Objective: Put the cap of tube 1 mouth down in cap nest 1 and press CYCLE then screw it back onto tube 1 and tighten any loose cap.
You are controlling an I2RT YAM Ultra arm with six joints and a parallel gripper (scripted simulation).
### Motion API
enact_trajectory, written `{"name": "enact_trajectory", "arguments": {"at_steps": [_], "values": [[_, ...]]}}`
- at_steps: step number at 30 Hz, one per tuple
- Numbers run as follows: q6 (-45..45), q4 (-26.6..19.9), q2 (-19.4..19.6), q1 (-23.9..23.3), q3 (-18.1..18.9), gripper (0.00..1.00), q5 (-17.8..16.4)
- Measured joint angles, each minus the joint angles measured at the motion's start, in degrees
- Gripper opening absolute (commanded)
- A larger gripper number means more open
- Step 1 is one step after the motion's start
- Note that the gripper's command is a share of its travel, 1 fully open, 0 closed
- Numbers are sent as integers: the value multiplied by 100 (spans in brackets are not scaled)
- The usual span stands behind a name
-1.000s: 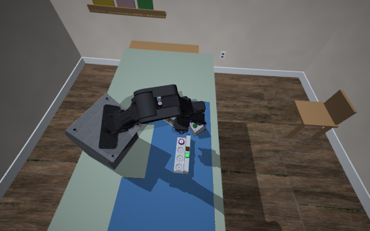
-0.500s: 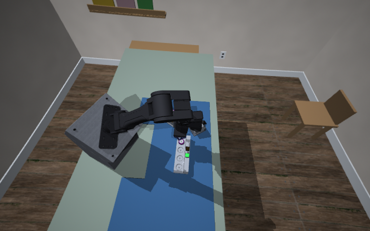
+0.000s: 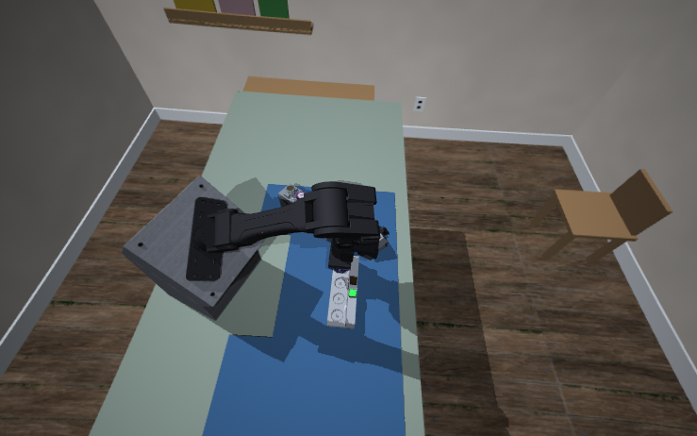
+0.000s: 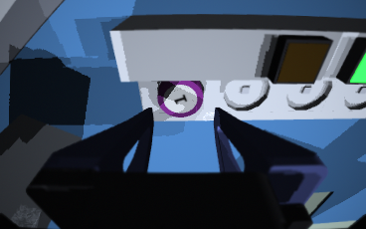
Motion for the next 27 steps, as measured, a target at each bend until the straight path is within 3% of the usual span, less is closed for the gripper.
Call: {"name": "enact_trajectory", "arguments": {"at_steps": [27], "values": [[-109, 245, 107, -20, 37, 47, -48]]}}
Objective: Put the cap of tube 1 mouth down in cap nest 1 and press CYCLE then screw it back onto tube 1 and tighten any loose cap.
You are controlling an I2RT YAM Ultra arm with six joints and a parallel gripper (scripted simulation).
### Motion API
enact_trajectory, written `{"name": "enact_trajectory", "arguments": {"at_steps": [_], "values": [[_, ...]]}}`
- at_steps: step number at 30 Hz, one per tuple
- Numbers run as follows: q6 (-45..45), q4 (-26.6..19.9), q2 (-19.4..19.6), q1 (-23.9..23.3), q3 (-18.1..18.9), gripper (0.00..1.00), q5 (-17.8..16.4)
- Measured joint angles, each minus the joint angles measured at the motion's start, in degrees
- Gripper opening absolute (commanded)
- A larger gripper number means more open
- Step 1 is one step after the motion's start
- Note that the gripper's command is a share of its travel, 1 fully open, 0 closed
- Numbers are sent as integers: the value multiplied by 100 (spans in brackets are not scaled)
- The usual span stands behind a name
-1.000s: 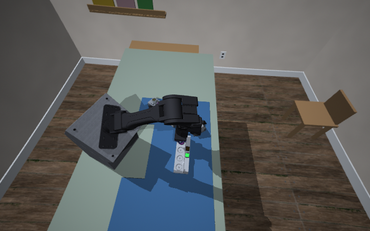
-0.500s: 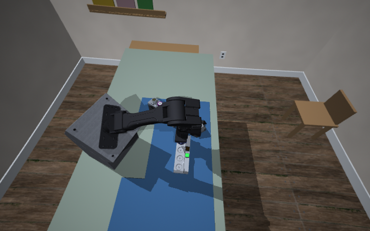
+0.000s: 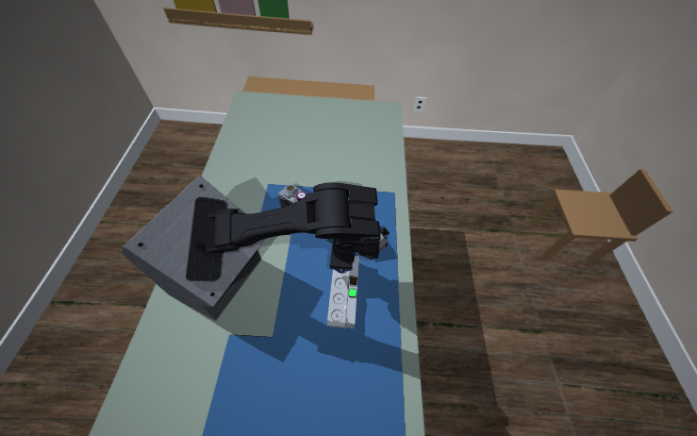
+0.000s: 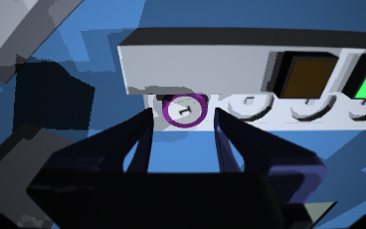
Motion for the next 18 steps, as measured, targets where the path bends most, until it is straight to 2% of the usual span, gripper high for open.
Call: {"name": "enact_trajectory", "arguments": {"at_steps": [18], "values": [[-52, 90, 173, -63, 81, 47, -33]]}}
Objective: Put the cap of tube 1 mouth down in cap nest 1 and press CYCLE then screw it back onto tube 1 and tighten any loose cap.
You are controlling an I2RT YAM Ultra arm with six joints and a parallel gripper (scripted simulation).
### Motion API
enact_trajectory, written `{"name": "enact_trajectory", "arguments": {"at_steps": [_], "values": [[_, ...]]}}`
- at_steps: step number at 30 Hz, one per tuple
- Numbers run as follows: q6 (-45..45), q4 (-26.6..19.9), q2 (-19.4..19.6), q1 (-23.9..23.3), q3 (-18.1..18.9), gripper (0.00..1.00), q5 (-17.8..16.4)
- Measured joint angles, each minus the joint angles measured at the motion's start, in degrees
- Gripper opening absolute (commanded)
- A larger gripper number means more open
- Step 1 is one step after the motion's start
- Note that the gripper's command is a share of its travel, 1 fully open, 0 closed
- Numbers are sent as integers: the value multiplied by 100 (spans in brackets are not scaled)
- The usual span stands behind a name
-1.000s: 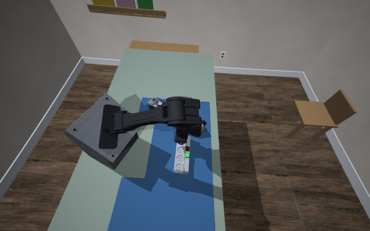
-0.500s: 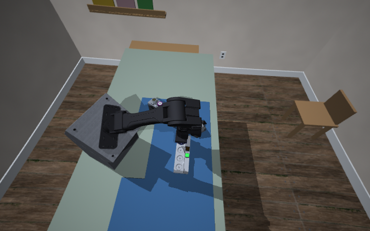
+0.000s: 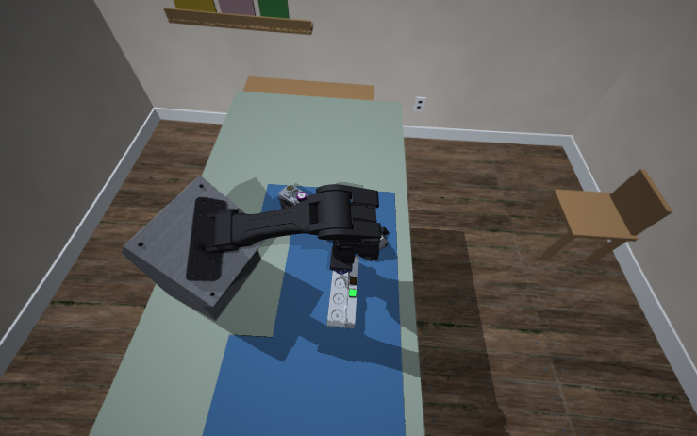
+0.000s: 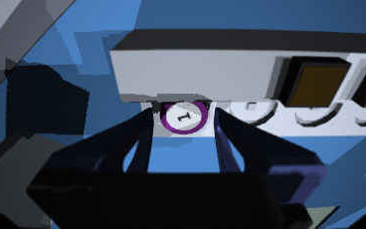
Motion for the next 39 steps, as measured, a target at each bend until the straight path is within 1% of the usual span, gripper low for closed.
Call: {"name": "enact_trajectory", "arguments": {"at_steps": [14, 15, 29, 34, 39], "values": [[-20, 39, 42, -13, 17, 47, -7], [-20, 39, 42, -13, 17, 0, -7], [-22, 42, 33, -11, 9, 0, -7], [15, -66, -197, 22, -90, 0, 17], [125, -396, -702, 177, -256, 0, 87]]}}
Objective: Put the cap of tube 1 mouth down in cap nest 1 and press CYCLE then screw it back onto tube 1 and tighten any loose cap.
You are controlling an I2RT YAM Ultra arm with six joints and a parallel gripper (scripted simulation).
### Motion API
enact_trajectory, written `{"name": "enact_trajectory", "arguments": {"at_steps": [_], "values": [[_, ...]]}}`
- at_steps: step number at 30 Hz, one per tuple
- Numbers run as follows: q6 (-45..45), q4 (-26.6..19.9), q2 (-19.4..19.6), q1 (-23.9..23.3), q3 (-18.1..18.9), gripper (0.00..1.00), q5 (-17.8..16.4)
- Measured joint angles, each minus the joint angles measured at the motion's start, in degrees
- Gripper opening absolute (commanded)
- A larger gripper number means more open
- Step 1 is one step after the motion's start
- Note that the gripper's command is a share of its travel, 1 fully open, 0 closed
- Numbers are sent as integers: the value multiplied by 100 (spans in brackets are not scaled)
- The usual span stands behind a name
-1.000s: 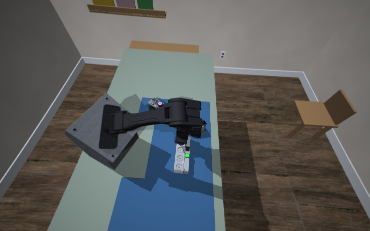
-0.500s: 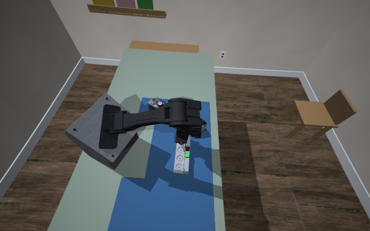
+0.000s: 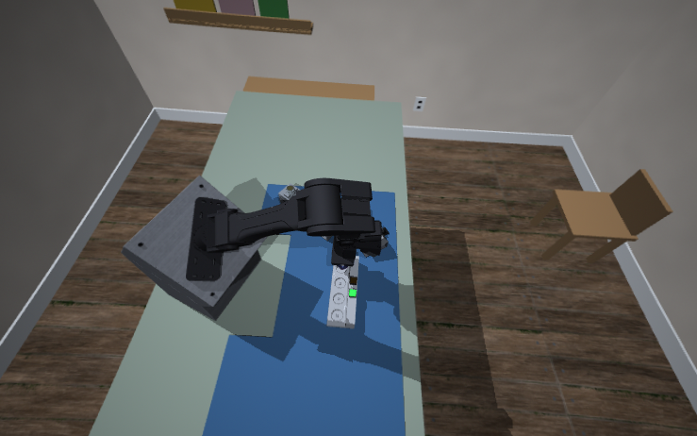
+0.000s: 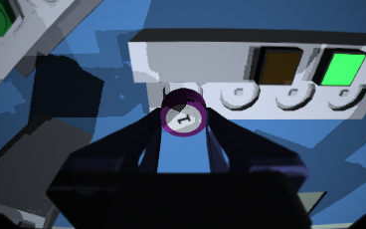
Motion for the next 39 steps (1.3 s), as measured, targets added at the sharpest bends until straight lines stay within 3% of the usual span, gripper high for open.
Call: {"name": "enact_trajectory", "arguments": {"at_steps": [8, 23, 32, 39], "values": [[260, -693, -857, 319, -140, 0, 138], [776, -2103, -2000, 876, -61, 0, 396], [721, -2343, -2011, 951, -96, 0, 505], [-654, -2262, -1628, 1827, -385, 0, 769]]}}
